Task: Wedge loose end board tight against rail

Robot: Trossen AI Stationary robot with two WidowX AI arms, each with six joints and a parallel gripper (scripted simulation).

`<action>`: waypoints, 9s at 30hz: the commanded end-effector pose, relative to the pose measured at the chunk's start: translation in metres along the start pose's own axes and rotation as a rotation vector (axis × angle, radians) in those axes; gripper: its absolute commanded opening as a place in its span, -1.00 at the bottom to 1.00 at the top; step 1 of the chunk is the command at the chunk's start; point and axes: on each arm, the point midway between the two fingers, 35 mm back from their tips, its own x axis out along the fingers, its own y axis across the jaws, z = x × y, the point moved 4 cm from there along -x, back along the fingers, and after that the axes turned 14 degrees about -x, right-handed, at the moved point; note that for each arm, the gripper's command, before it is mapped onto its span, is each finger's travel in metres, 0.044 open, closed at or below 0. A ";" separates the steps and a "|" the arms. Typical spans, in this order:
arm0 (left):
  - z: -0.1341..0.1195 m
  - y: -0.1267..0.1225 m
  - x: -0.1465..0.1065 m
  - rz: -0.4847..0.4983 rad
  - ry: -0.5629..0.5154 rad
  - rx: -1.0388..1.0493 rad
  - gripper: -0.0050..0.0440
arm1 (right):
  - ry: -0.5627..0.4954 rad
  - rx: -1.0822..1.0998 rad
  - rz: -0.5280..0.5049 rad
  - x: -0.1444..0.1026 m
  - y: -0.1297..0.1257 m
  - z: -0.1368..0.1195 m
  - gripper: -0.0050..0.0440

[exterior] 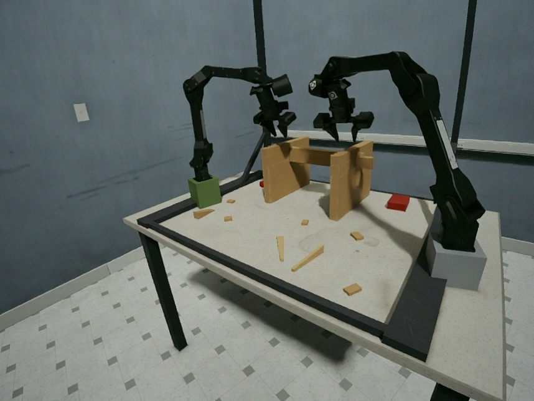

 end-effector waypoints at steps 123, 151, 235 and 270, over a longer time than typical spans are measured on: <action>-0.005 -0.007 0.034 0.007 -0.005 0.113 -1.00 | -0.023 -0.100 0.020 0.050 0.012 -0.005 0.32; -0.005 0.006 0.034 0.034 -0.006 0.104 -1.00 | -0.022 -0.102 0.013 0.048 0.012 -0.004 -0.85; -0.004 -0.004 0.032 0.012 -0.009 0.111 0.04 | -0.025 -0.102 0.005 -0.018 0.006 0.024 0.04; 0.009 -0.003 0.012 0.011 -0.008 0.111 0.04 | -0.025 -0.102 0.005 -0.018 0.006 0.024 0.04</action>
